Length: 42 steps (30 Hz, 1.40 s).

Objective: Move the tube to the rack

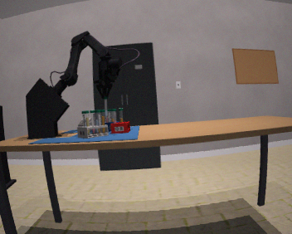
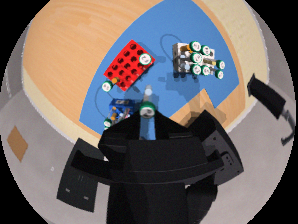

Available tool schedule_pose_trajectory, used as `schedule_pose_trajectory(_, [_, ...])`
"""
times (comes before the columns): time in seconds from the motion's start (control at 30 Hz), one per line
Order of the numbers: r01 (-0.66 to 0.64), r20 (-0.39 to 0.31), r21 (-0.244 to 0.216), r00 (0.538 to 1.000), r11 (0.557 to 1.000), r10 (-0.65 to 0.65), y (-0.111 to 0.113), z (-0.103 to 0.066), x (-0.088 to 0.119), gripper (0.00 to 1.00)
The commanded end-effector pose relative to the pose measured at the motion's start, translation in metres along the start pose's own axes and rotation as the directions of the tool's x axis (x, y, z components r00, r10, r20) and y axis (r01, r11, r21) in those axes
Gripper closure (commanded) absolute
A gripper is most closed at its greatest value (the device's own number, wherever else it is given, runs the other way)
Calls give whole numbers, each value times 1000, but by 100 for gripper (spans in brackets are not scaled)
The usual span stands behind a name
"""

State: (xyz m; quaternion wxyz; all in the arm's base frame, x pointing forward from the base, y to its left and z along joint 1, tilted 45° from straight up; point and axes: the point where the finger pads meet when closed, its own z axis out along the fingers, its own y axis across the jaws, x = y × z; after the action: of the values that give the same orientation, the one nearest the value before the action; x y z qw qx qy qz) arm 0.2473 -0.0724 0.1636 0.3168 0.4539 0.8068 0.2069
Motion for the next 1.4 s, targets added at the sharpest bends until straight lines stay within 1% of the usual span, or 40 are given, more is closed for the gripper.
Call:
schedule_pose_trajectory(0.0, [36,3,-4,999,999,-36,-10,-4,7,100])
schedule_pose_trajectory(0.03, [69,3,-4,998,998,-69,-10,-4,7,100])
schedule_pose_trajectory(0.07, [121,37,-19,992,992,-121,1,-12,-4,100])
schedule_pose_trajectory(0.1, [165,57,-26,985,986,-164,4,-13,-8,100])
schedule_pose_trajectory(0.13, [200,61,-26,978,979,-198,5,-13,-9,100])
schedule_pose_trajectory(0.2, [254,42,-15,966,967,-253,2,-8,-8,100])
schedule_pose_trajectory(0.27, [314,36,-11,949,949,-313,1,-8,-7,100])
schedule_pose_trajectory(0.33, [314,36,-11,949,949,-313,1,-8,-7,100])
schedule_pose_trajectory(0.5, [466,36,-5,884,885,-466,1,-8,-7,100])
schedule_pose_trajectory(0.7, [633,36,3,774,774,-632,1,-8,-7,100])
schedule_pose_trajectory(0.73, [643,36,3,766,766,-642,1,-8,-7,100])
schedule_pose_trajectory(0.8, [643,36,3,766,766,-642,1,-8,-7,100])
schedule_pose_trajectory(0.83, [640,20,-3,768,768,-640,-6,-4,7,100])
schedule_pose_trajectory(0.9, [640,20,-3,768,768,-640,-6,-4,7,100])
schedule_pose_trajectory(0.93, [646,10,4,763,763,-646,-7,-3,12,100])
schedule_pose_trajectory(0.97, [646,9,4,763,763,-646,-6,-3,16,100])
schedule_pose_trajectory(1.0, [634,8,4,773,773,-634,-6,-3,19,100])
schedule_pose_trajectory(1.37, [632,-1,5,775,775,-632,-3,-2,56,100])
